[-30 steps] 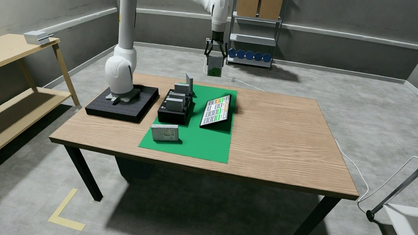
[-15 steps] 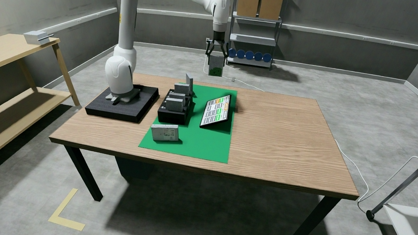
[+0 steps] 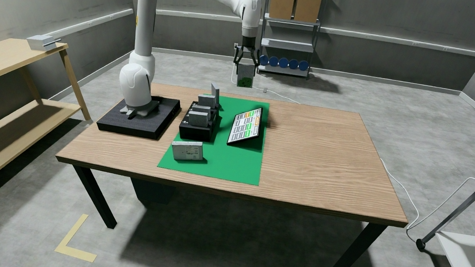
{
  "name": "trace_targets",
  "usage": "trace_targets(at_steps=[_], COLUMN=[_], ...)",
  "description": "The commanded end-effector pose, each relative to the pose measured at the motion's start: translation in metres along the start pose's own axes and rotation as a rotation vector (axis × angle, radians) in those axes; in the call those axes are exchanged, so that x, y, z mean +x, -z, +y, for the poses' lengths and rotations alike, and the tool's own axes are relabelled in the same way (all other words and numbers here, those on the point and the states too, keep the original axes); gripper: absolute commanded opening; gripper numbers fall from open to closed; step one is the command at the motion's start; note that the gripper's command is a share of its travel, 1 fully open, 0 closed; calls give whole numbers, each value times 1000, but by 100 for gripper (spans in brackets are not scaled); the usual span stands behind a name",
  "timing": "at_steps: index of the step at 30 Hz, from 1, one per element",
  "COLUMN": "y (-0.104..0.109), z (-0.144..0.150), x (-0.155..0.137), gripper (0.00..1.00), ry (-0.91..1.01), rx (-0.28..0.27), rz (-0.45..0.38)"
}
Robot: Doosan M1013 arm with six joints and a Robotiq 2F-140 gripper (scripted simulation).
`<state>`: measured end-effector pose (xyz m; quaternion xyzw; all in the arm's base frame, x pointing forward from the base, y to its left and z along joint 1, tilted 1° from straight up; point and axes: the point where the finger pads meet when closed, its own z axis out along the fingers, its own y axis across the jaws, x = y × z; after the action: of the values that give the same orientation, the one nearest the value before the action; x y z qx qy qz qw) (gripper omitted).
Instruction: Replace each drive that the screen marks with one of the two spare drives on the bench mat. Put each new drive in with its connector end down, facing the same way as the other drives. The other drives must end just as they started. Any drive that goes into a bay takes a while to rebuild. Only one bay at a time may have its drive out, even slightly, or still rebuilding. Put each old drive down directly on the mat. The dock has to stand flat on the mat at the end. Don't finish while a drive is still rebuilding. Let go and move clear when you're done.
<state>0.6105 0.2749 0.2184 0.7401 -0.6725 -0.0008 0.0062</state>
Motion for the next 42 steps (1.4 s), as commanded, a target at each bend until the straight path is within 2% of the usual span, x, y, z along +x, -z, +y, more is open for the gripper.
trace_targets(at_steps=[1, 20, 42], y=[-3, -34, -97], z=[0, -1, -1], x=[0, 0, 0], gripper=[10, 10, 10], ry=[0, 0, 0], rx=[1, 1, 1], rz=[-1, -1, -1])
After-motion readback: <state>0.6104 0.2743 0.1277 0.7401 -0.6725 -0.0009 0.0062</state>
